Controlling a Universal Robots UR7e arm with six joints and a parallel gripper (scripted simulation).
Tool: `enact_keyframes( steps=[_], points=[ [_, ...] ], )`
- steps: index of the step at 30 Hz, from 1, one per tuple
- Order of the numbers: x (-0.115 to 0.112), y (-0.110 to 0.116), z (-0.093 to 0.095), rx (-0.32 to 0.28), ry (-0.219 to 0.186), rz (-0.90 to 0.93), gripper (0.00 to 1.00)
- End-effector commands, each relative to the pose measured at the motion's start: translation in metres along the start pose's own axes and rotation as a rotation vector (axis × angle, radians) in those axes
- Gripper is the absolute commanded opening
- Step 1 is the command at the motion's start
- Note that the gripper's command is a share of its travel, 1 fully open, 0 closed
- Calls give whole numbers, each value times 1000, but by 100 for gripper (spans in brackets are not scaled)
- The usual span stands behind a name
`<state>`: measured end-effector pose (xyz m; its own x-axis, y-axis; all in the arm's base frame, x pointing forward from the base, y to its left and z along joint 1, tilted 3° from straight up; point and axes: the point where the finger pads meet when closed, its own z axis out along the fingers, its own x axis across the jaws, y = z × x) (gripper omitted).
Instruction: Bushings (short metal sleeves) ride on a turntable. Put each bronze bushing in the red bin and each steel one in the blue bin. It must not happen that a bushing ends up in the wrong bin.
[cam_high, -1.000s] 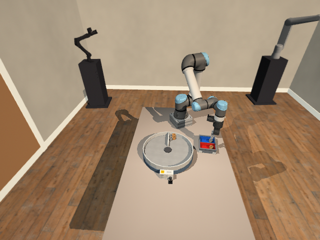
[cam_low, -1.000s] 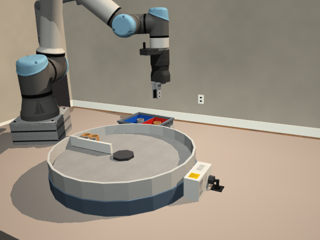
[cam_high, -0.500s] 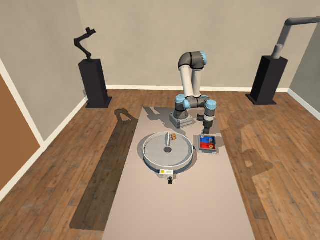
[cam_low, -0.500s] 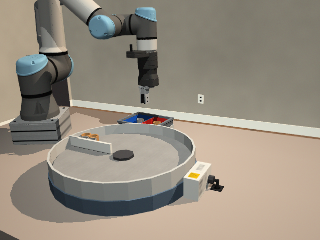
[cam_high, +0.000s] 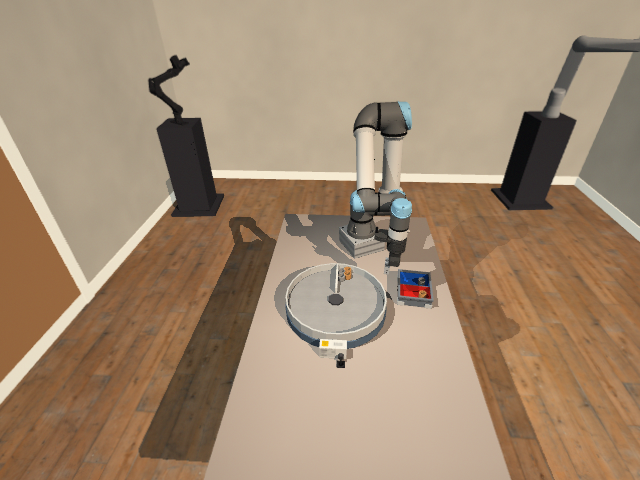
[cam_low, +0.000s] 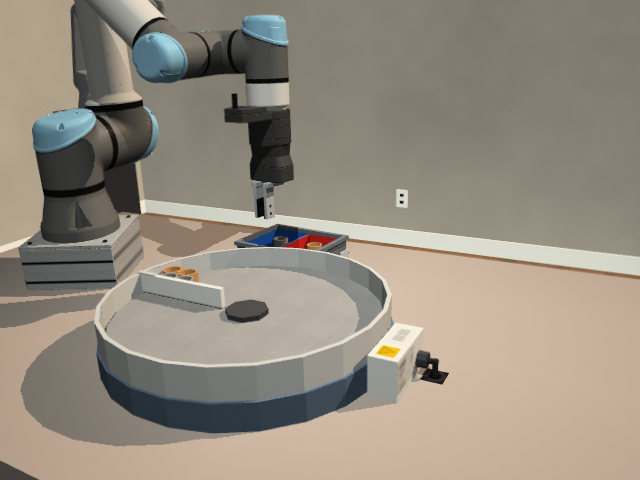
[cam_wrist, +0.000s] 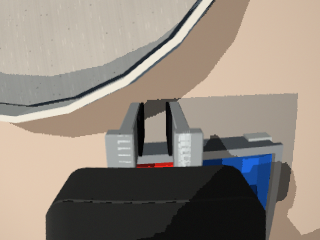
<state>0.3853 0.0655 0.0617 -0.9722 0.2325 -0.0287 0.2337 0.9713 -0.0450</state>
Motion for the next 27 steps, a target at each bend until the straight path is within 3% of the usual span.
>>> enact_keyframes(
  steps=[1,6,11,15,18,20,22,25,27],
  points=[
    [-2,-40,0,-6,-2,-31,40],
    [-2,-40,0,-6,-2,-31,40],
    [-3,-89,2,-6,-2,-66,40],
    [-3,-92,2,-6,-2,-69,40],
    [-4,-123,4,-6,-2,-91,40],
    [-4,-123,4,-6,-2,-91,40],
    [-4,-144,4,-6,-2,-106,40],
    [-4,-144,4,-6,-2,-106,40],
    [-5,-164,5,-6,-2,-121,40]
  ],
)
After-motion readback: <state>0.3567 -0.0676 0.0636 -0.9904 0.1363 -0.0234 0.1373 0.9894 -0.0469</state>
